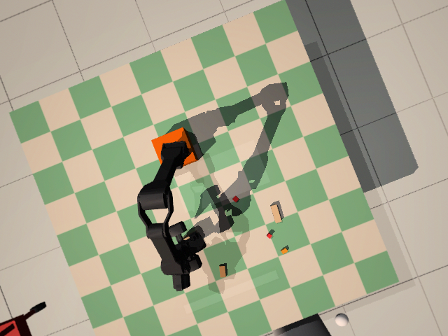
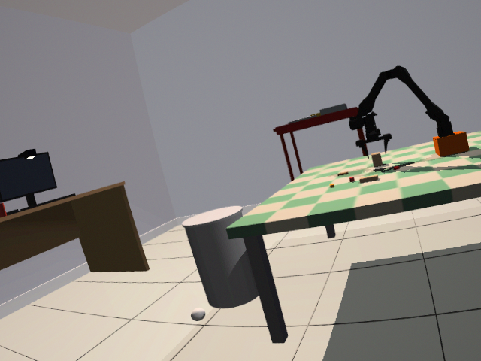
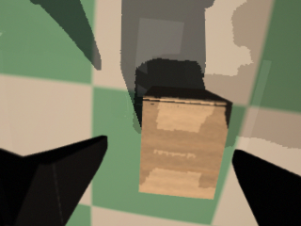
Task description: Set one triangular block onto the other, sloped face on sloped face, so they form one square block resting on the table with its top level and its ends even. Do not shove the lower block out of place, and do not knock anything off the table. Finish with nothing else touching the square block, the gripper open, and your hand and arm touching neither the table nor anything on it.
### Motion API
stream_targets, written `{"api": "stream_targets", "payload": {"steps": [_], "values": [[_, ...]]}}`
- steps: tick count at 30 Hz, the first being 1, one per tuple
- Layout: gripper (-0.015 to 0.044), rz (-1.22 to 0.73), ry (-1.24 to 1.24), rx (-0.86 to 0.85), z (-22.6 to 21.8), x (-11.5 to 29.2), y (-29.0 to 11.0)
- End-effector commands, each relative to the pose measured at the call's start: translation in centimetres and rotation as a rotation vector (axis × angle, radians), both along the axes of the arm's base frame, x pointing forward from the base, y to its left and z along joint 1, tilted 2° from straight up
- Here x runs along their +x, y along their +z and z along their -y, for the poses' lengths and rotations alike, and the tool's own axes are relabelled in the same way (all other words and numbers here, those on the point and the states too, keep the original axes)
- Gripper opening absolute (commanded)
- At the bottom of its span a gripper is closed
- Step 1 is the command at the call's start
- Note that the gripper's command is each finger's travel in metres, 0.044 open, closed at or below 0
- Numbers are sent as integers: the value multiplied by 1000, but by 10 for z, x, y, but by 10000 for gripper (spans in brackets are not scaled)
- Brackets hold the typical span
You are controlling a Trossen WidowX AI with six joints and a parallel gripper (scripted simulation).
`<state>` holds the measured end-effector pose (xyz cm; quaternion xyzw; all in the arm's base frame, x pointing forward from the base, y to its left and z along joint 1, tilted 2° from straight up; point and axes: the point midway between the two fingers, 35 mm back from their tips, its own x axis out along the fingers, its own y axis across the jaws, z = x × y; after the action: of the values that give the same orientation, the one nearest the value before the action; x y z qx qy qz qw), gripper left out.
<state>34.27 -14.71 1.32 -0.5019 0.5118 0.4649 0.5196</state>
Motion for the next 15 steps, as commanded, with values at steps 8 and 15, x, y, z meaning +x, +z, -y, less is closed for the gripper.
{"api": "stream_targets", "payload": {"steps": [8, 15], "values": [[440, 27, 0, -11, -3, -3, 105], [440, 30, 2, -12, -1, -1, 98]]}}
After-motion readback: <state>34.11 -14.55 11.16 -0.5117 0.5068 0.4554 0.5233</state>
